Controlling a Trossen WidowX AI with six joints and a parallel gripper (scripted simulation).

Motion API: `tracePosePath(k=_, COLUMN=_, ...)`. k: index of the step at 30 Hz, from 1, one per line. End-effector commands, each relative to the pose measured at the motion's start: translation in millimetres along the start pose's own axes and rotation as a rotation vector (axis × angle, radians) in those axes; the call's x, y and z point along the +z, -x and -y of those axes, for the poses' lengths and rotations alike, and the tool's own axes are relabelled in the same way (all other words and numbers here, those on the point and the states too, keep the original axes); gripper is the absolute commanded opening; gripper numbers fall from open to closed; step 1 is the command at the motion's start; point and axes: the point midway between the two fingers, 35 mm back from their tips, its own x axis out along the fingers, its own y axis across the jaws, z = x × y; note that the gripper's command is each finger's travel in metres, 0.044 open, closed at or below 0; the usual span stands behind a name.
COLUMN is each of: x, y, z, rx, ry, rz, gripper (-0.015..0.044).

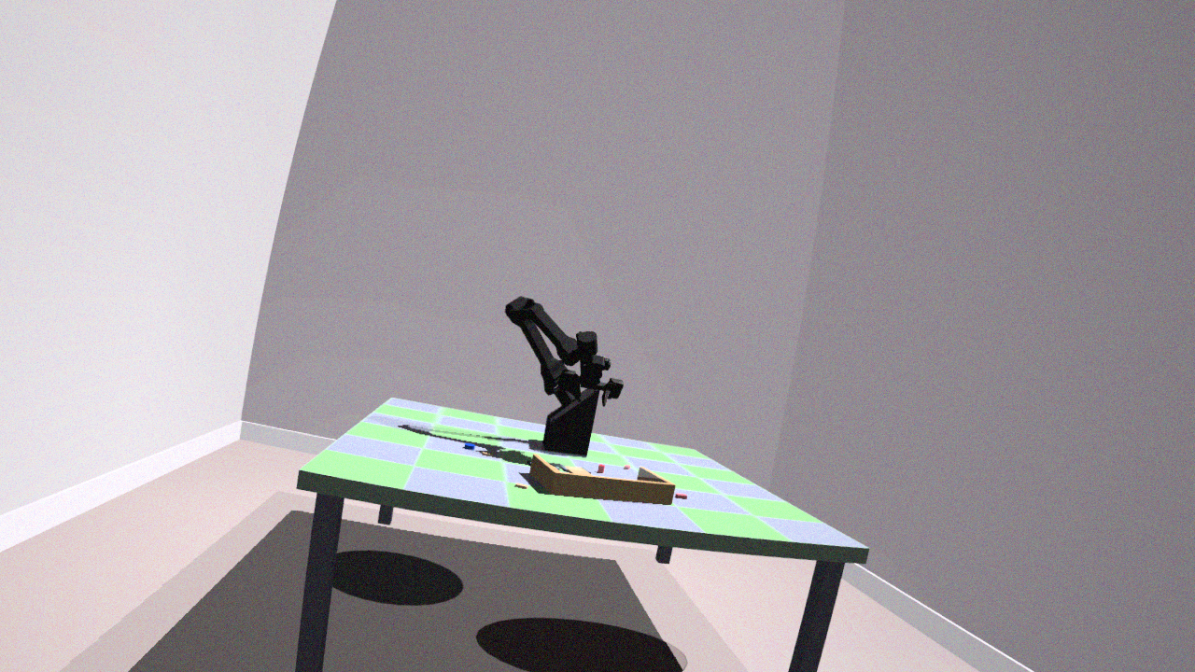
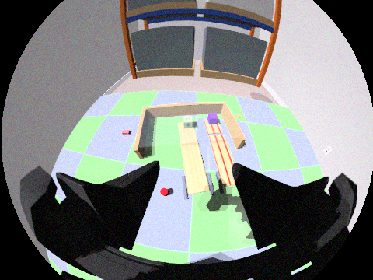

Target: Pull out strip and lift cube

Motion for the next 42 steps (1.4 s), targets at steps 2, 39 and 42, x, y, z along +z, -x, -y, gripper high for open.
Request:
tracePosePath(k=2, x=-1.5, y=-17.7, z=-1.9, rx=0.019, ry=0.021, rz=-0.102, gripper=0.0243)
tracePosePath(k=39, x=-58.9, y=-123.5, z=17.9, rx=0.089, ry=0.167, rz=-0.926, gripper=0.0)
tracePosePath(k=42, x=-62.8, y=-126.7, z=18.1, rx=0.089, ry=0.167, rz=-0.926, gripper=0.0)
